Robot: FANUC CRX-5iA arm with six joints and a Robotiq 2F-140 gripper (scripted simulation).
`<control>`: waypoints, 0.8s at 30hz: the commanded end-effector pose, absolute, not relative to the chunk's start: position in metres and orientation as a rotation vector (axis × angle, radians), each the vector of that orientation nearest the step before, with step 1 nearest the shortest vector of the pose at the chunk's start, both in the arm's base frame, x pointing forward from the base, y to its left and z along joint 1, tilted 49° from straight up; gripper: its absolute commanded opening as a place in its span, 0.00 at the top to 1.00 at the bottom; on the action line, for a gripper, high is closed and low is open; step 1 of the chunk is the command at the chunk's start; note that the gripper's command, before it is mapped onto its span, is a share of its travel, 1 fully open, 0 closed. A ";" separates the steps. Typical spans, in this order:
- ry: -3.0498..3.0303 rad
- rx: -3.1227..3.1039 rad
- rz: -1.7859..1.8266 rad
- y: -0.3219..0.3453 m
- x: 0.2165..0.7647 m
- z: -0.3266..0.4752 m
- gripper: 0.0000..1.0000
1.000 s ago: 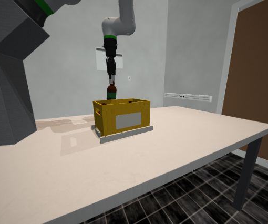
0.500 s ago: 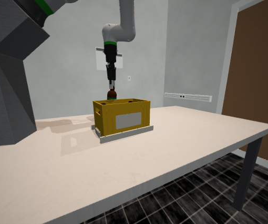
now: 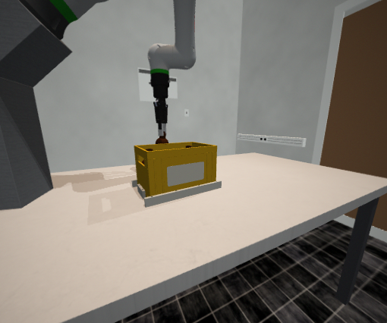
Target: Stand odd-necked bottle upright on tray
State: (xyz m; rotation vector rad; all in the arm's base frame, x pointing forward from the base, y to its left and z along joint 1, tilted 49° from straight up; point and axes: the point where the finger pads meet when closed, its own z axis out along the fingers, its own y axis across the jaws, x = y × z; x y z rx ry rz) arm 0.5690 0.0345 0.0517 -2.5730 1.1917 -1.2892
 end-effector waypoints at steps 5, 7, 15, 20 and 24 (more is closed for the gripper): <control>1.192 -2.571 -1.291 0.031 0.579 0.043 0.90; 1.192 -2.571 -1.291 0.030 0.582 0.040 0.90; 1.192 -2.571 -1.291 0.026 0.591 0.032 0.90; 1.192 -2.571 -1.291 0.025 0.593 0.030 0.90; 1.192 -2.571 -1.291 0.024 0.595 0.028 0.90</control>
